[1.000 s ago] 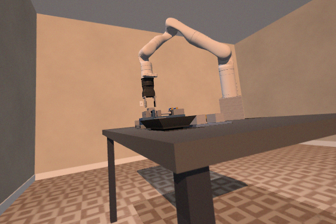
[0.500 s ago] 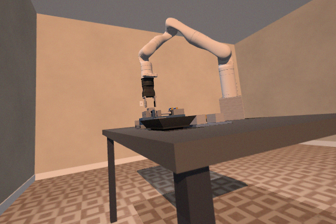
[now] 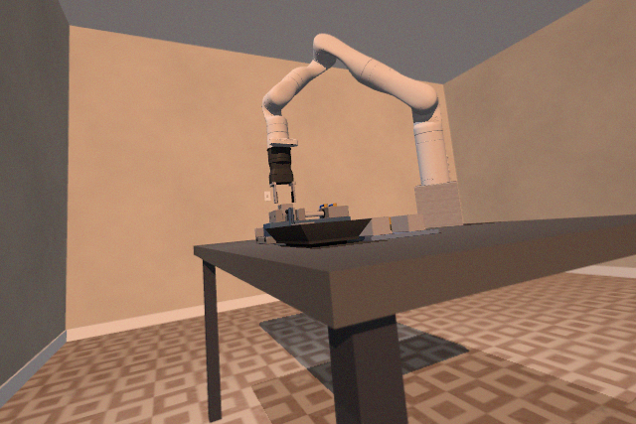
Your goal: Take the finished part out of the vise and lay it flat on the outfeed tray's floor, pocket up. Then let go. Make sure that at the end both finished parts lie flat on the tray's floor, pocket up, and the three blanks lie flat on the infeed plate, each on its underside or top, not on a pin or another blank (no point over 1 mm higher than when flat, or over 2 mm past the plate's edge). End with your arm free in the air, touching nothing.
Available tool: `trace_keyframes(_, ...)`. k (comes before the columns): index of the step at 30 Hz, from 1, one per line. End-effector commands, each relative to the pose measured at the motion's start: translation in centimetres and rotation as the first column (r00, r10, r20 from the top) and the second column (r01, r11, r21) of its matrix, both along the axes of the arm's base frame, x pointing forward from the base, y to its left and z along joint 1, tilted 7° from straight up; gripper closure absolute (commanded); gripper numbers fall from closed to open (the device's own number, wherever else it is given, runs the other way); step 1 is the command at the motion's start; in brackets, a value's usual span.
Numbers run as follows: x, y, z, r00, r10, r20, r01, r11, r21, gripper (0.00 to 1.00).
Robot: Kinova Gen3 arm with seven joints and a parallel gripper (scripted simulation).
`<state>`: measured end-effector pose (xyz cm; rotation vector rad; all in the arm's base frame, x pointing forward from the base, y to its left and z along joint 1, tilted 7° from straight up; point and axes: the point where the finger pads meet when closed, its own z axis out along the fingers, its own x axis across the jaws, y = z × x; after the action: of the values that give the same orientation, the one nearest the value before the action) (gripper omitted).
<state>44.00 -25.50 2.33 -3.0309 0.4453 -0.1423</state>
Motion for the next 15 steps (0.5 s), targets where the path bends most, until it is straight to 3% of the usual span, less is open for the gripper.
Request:
trace_keyframes(1, -0.06, 0.10, -0.28, 1.000, -0.002, -0.001, 0.002, 1.000, 0.000, 0.00)
trace_keyframes(15, -0.10, 0.13, -0.64, 1.000, -0.002, -0.004, 0.002, 1.000, 0.000, 0.00)
